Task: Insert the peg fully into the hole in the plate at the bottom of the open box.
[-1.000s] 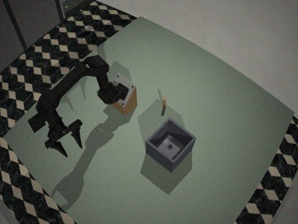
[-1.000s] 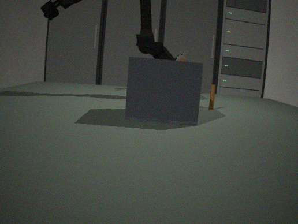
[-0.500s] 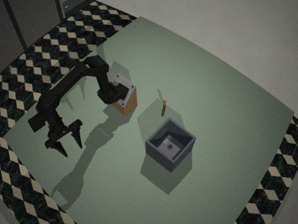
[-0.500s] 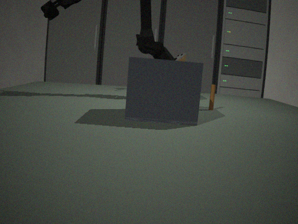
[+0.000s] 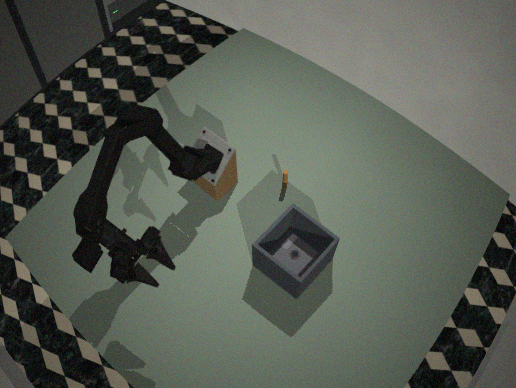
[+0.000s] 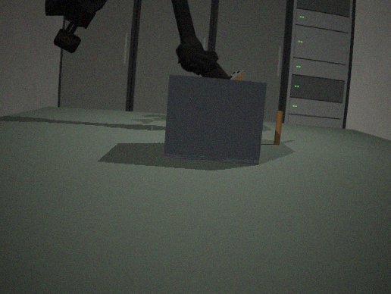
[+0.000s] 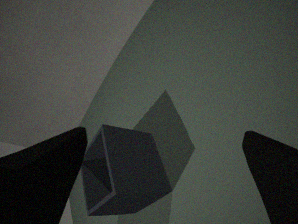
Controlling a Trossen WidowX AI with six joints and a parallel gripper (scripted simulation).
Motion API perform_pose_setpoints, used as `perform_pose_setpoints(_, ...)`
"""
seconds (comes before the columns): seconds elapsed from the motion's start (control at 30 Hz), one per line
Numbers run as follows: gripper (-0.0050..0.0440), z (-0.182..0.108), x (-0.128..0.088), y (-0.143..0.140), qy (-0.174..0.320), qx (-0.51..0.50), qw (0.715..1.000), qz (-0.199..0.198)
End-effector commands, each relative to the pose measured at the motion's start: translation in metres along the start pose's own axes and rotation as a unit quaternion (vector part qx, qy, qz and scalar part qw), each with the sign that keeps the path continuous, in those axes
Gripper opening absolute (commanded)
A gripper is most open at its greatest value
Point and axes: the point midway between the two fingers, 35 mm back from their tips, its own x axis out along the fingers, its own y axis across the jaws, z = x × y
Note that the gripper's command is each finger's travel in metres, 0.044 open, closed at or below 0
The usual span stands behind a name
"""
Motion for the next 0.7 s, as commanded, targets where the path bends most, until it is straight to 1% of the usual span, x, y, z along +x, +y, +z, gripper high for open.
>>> perform_pose_setpoints(0.0,0.044,-0.017,0.041,0.01,0.069,0.063,0.995,0.042)
perform_pose_setpoints(0.03,0.044,-0.022,0.052,0.015,0.089,0.078,0.992,0.052)
perform_pose_setpoints(0.1,0.044,-0.022,0.052,0.015,0.089,0.078,0.992,0.052)
perform_pose_setpoints(0.23,0.044,-0.045,0.093,0.04,0.175,0.128,0.973,0.075)
perform_pose_setpoints(0.33,0.044,-0.066,0.121,0.064,0.241,0.155,0.955,0.079)
perform_pose_setpoints(0.47,0.044,-0.1,0.15,0.099,0.325,0.177,0.927,0.065)
perform_pose_setpoints(0.6,0.044,-0.14,0.171,0.13,0.402,0.197,0.894,0.019)
perform_pose_setpoints(0.67,0.044,-0.14,0.171,0.13,0.402,0.197,0.894,0.019)
